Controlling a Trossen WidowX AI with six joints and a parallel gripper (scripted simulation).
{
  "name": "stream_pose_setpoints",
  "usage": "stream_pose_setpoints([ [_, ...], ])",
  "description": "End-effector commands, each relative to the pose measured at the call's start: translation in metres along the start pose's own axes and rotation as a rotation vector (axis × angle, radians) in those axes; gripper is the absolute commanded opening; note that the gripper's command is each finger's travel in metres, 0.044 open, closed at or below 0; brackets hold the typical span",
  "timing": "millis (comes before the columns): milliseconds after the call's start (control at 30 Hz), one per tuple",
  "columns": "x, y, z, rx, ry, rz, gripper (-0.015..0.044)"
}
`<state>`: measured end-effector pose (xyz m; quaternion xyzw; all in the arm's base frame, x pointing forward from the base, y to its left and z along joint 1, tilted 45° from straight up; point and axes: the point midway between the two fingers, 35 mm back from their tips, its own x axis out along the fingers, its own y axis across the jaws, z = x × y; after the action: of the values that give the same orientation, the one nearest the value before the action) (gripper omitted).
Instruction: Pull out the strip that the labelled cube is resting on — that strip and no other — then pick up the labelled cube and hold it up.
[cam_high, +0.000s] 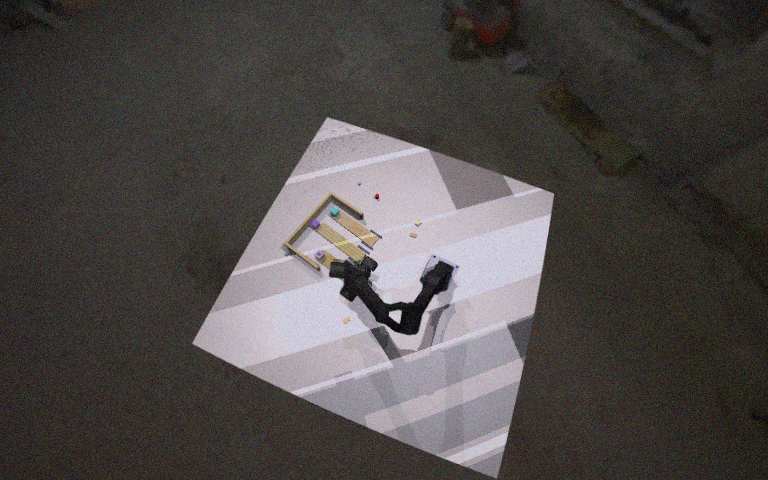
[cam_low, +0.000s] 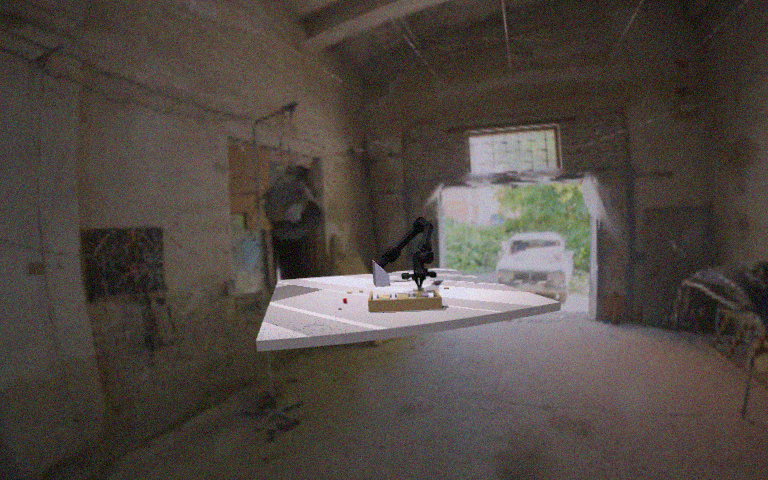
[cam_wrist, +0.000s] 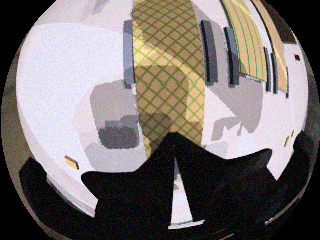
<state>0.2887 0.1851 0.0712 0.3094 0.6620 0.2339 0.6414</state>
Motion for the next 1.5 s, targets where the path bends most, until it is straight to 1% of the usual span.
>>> stream_pose_setpoints([
  [0, 0.005, -0.001, -0.011, 0.002, 0.020, -0.004, 0.0000],
  [1467, 0.004, 0.002, -0.077, 0.005, 0.022, -0.004, 0.0000],
])
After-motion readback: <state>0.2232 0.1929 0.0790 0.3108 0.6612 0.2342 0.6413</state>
